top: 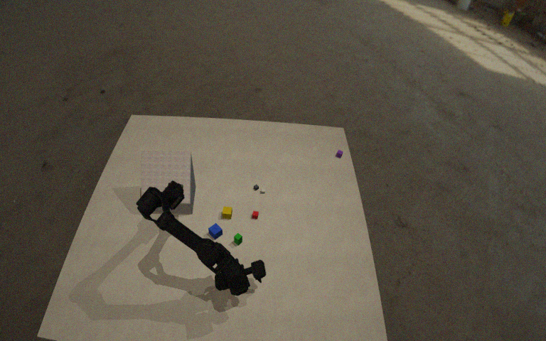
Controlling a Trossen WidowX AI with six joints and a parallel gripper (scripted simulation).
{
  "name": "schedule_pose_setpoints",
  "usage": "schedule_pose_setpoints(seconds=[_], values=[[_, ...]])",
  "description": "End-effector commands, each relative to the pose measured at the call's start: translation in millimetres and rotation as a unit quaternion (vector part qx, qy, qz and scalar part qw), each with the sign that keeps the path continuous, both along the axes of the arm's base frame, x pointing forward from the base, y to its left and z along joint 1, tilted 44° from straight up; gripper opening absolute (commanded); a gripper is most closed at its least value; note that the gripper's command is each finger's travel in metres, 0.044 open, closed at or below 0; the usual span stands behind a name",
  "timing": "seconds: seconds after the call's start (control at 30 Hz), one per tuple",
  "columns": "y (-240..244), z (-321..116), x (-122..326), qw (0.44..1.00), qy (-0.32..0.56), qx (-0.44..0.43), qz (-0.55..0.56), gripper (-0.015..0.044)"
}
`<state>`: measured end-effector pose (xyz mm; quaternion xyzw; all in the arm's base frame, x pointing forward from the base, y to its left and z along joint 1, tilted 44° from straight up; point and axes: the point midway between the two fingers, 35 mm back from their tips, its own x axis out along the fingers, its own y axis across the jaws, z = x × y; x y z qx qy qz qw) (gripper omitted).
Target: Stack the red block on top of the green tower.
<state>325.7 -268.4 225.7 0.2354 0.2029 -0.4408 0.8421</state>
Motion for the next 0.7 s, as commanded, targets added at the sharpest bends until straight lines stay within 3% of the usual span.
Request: schedule_pose_setpoints(seconds=[0.0,0.67], values=[[24.6,-25.1,15.3,0.998,0.048,0.011,0.028,0.0440],[174.4,-142.8,43.0,0.927,0.341,0.002,0.159,0.0440]])
